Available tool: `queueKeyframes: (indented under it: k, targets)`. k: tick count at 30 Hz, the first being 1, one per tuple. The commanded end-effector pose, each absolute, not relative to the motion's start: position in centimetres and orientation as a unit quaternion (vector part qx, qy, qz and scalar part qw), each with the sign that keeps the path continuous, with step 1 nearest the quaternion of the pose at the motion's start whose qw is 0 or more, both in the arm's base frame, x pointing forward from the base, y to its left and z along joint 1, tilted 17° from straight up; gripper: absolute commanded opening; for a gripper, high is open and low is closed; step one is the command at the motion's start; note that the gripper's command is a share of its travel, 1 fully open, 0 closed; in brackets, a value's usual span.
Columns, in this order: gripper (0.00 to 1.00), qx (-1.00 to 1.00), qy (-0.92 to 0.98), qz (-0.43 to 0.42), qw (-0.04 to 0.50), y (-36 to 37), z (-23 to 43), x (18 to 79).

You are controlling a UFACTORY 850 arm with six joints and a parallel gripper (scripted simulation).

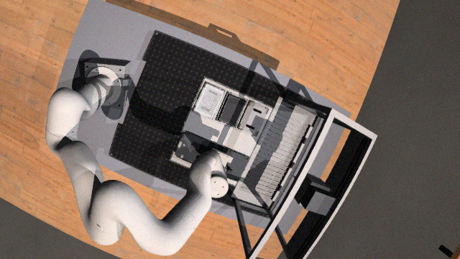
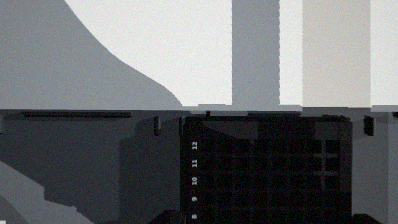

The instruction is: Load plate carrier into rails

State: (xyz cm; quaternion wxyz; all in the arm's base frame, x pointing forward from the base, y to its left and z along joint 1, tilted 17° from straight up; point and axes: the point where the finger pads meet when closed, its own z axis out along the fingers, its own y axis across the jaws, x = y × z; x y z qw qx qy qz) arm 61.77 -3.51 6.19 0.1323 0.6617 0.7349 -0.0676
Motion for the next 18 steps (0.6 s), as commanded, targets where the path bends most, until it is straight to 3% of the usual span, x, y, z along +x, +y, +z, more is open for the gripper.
queueKeyframes:
  k: [1, 18]
  targets:
    - [1.0, 0.662, 0.735, -0.066, 0.133, -3.4, 6.6, 61.9]
    - [1.0, 0.662, 0.735, -0.066, 0.133, -2.7, 9.0, 61.6]
